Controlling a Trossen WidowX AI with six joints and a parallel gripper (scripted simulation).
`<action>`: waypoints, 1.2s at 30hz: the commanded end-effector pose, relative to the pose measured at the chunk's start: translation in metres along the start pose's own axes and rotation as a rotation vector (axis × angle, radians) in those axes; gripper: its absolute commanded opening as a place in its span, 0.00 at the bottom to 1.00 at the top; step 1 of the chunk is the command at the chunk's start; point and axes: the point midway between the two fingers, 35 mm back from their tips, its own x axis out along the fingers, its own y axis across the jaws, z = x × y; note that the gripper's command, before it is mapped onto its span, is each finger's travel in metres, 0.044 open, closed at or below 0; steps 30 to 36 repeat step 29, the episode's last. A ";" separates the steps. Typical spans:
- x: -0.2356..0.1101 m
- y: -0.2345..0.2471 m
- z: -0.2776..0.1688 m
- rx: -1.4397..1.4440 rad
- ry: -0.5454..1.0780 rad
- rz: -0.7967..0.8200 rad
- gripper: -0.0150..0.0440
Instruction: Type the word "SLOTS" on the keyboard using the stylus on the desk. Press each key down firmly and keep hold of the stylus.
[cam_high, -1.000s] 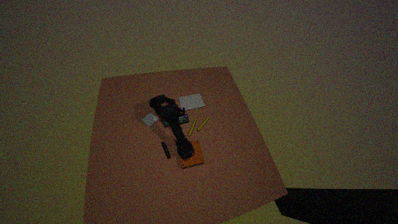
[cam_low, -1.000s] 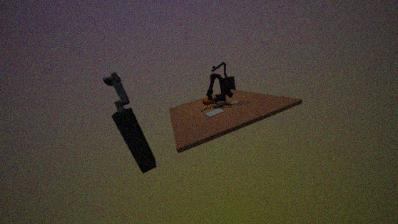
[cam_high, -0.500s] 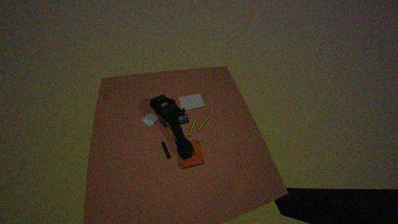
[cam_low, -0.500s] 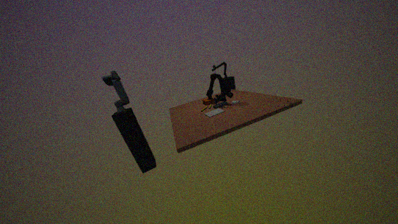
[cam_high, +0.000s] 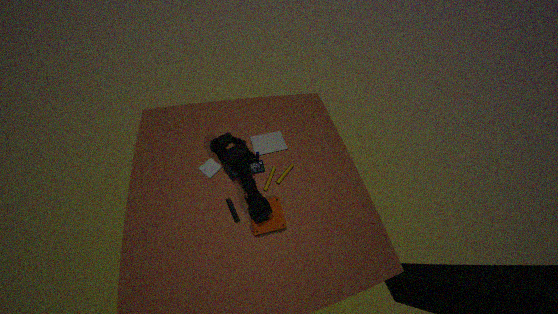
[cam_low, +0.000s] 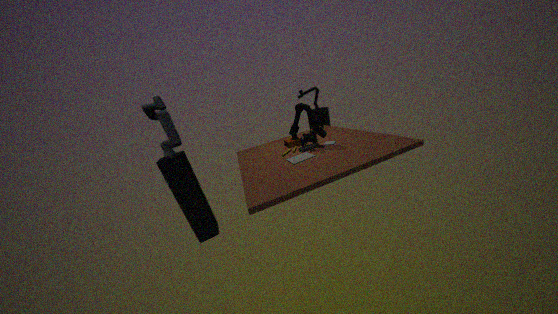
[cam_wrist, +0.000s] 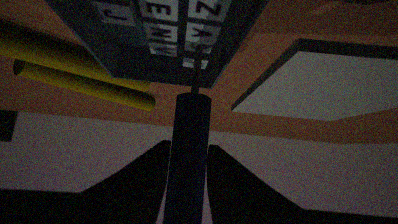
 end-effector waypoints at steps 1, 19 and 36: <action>0.000 0.000 0.000 0.003 -0.003 0.002 0.39; -0.018 -0.001 -0.030 0.008 -0.004 -0.005 0.40; -0.018 -0.001 -0.030 0.008 -0.004 -0.005 0.39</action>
